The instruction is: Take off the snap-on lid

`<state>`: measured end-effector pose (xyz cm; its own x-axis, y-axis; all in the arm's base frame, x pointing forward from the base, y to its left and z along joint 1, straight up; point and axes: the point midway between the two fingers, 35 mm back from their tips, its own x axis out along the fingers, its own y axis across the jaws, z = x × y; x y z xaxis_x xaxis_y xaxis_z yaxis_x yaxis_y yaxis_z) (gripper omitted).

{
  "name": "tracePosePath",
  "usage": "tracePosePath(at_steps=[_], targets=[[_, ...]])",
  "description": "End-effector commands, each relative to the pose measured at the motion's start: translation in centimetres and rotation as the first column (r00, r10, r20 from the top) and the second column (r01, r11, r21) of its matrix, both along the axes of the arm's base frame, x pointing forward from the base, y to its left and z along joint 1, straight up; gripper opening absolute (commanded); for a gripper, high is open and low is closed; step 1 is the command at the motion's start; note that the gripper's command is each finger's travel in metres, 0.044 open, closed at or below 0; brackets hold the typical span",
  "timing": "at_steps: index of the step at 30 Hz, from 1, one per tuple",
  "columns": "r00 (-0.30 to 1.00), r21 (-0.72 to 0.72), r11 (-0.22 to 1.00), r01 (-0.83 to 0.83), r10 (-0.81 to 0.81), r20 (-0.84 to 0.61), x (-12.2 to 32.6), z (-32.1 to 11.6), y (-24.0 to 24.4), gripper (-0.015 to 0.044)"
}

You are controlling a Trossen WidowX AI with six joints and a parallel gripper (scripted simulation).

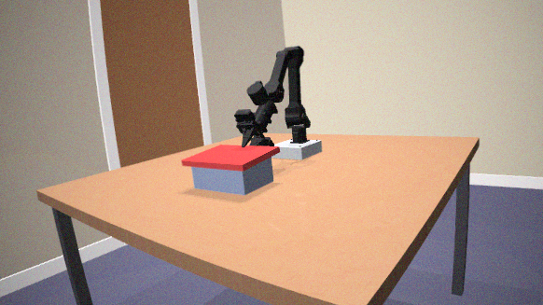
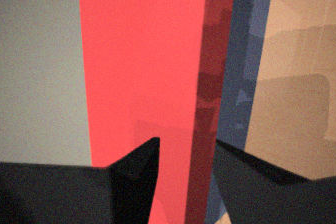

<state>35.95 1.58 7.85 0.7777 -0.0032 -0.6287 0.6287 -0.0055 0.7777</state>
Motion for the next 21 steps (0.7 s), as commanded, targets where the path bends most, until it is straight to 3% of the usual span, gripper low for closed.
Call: tracePosePath(at_steps=[1,21], targets=[[1.0,0.0,1.0,0.0,0.0,0.006,-0.02,0.39,0.0,0.0],[1.0,0.0,1.0,0.0,0.0,0.004,0.05,0.43,0.0,0.0]])
